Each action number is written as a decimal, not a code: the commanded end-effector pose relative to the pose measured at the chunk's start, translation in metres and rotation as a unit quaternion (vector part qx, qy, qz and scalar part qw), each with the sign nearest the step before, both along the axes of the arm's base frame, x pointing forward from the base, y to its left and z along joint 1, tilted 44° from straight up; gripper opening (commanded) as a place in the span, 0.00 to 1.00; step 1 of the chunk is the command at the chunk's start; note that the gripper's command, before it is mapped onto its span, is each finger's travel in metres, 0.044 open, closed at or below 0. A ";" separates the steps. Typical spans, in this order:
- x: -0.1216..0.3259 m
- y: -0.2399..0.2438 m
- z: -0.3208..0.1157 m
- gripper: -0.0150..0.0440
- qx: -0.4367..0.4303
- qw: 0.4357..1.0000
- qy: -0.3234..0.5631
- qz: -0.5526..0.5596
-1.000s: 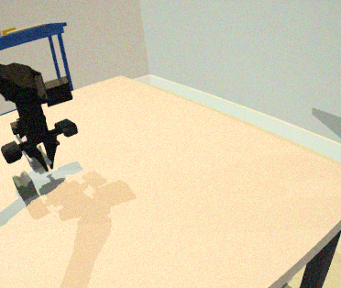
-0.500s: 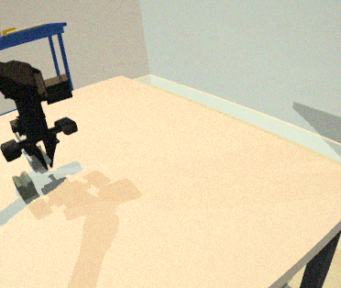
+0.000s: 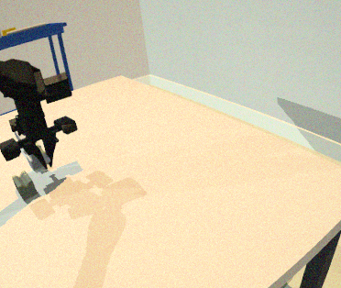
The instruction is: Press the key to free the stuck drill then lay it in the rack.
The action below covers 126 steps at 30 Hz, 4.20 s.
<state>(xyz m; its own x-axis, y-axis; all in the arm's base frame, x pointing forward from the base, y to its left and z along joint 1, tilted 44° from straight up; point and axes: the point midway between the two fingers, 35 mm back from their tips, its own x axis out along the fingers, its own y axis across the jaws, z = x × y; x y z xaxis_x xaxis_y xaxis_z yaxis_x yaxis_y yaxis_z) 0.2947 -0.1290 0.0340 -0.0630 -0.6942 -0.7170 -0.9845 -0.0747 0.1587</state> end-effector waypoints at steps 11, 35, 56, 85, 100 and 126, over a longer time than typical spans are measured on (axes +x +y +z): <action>-0.024 -0.005 0.006 0.25 -0.002 1.000 -0.002 0.000; -0.062 -0.014 0.024 0.25 -0.002 1.000 -0.001 0.000; -0.069 -0.034 0.010 0.25 -0.003 1.000 -0.001 0.000; -0.069 -0.053 -0.003 0.34 -0.008 1.000 -0.003 -0.001; -0.069 -0.052 -0.001 1.00 -0.007 1.000 -0.003 -0.001; -0.017 0.044 0.072 1.00 0.010 0.992 -0.114 0.048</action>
<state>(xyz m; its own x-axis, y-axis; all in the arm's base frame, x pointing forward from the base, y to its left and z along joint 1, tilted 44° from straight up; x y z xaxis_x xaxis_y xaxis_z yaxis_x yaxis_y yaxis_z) 0.2568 -0.1051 0.0924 0.0614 -0.6922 -0.7191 -0.9884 -0.1422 0.0526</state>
